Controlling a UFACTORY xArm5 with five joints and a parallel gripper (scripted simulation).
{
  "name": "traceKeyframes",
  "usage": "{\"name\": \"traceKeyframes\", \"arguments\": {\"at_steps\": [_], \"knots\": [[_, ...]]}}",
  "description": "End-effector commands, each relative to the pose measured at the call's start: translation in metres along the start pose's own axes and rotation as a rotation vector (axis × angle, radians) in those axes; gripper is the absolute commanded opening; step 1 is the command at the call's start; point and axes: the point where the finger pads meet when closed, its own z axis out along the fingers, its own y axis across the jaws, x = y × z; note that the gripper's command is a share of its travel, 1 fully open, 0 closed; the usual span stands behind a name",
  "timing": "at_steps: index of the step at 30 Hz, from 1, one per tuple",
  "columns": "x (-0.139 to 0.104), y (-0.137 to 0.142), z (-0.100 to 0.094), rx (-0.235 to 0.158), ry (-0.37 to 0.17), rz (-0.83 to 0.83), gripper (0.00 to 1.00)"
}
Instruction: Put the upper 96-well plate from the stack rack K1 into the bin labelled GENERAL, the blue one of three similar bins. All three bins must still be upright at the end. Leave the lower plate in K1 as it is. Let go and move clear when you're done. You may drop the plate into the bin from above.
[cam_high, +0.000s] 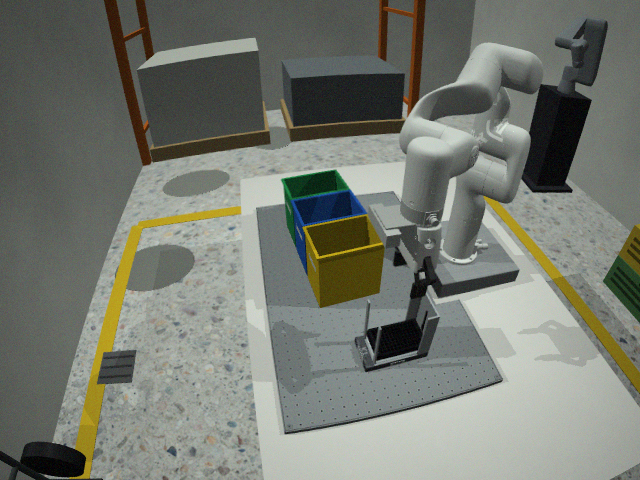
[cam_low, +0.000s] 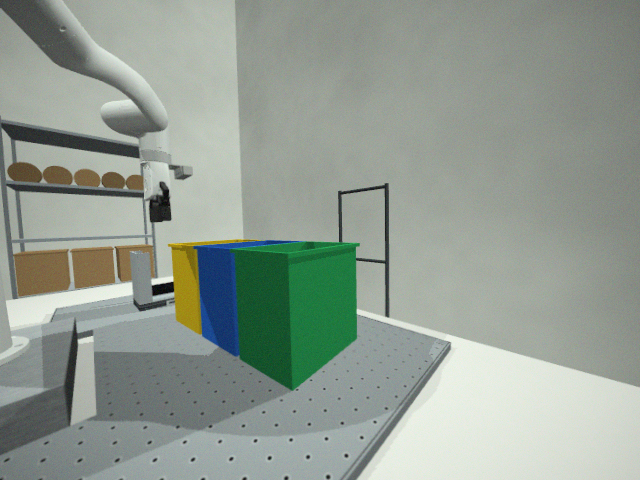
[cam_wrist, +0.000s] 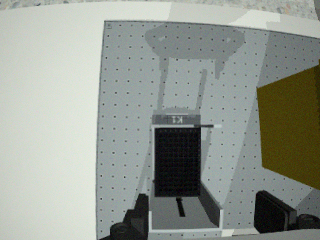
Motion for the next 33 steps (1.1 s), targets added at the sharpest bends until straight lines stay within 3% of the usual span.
{"name": "traceKeyframes", "arguments": {"at_steps": [1, 33], "knots": [[0.001, -0.001, 0.006, 0.003, 0.003, 0.0, 1.0], [0.001, -0.001, 0.053, 0.003, 0.003, 0.0, 1.0]]}}
